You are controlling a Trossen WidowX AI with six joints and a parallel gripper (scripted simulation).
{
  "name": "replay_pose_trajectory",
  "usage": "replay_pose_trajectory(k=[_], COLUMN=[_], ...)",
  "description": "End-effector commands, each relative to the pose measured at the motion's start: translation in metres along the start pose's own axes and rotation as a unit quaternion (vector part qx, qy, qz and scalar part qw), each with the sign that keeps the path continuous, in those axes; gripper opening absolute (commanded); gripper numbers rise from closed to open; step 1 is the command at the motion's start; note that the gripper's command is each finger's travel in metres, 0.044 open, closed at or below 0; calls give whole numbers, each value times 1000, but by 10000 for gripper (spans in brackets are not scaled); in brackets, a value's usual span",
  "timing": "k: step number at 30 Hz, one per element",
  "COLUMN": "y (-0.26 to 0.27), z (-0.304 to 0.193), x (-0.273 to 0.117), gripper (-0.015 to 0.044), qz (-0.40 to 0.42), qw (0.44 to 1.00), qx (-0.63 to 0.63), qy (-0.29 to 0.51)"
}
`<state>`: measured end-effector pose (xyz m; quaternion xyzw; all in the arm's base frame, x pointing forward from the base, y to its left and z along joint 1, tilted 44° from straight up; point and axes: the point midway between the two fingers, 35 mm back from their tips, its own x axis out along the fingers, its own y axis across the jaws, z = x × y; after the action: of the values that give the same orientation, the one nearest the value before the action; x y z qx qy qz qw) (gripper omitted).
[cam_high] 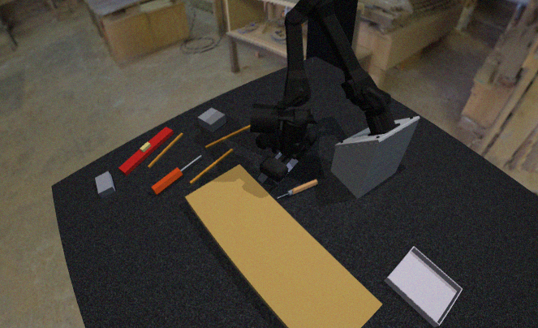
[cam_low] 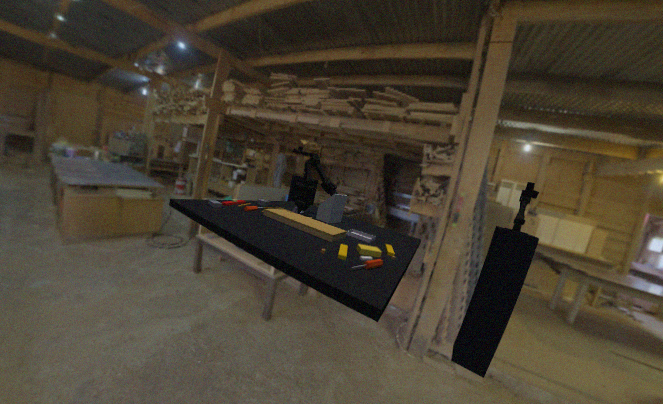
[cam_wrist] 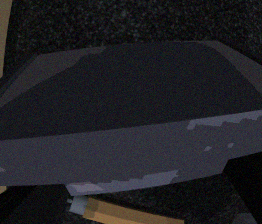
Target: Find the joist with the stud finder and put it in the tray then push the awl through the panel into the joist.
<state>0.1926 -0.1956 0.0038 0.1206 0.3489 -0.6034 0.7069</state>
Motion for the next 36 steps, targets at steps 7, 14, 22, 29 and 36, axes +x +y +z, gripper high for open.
replay_pose_trajectory(k=[7,14,22,29,36], y=[1,2,3,3,3], z=[0,0,1,2,3], x=[-2,-10,-20,-28,-36], gripper=[209,25,0,0,0], qz=[1,1,1,1,1], qw=[1000,1000,1000,1000,1000], qx=[-3,-3,-2,-2,-2], qy=[2,3,4,4,4])
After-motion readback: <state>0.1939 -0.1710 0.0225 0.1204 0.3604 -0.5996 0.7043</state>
